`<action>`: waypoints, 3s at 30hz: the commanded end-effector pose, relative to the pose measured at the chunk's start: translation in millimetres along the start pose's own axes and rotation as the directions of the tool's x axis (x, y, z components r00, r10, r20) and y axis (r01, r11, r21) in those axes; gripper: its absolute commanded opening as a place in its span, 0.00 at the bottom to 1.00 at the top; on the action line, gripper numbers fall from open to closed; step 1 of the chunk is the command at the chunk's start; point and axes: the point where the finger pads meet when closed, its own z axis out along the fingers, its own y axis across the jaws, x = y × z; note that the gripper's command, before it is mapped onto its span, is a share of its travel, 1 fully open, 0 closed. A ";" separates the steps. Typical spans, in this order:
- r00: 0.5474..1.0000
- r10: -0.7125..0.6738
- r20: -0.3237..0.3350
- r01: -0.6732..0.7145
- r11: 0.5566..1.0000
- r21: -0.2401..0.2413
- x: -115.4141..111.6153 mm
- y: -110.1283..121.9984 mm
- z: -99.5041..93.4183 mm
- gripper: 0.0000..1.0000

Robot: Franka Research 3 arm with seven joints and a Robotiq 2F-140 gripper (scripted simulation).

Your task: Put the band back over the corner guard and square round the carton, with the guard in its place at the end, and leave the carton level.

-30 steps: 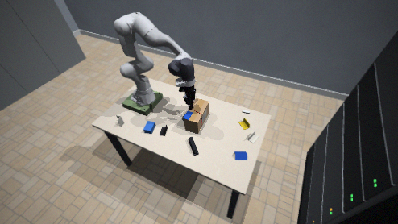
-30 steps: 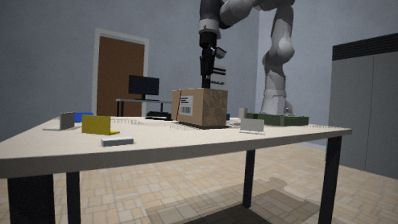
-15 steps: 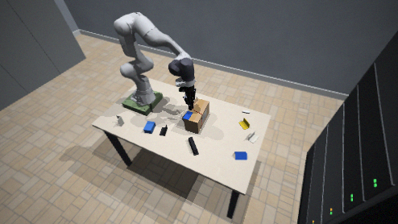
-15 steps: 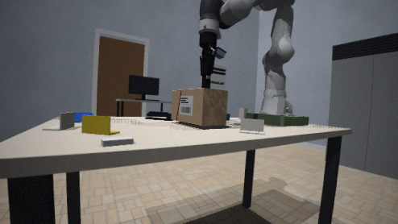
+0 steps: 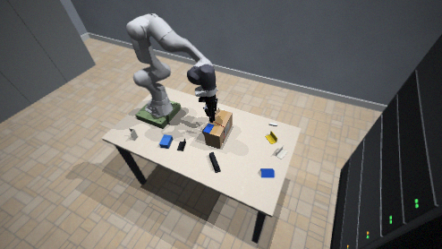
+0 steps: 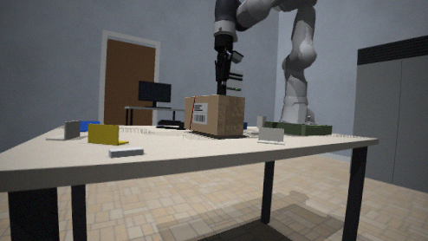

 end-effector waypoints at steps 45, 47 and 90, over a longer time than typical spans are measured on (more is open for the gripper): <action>1.000 0.001 0.001 -0.001 1.000 0.003 -0.4 -0.8 0.1 0.10; 1.000 0.001 0.001 -0.001 1.000 0.003 -0.4 -0.8 -0.9 0.10; 1.000 0.001 0.001 -0.001 1.000 0.003 1.3 -1.2 -15.8 0.10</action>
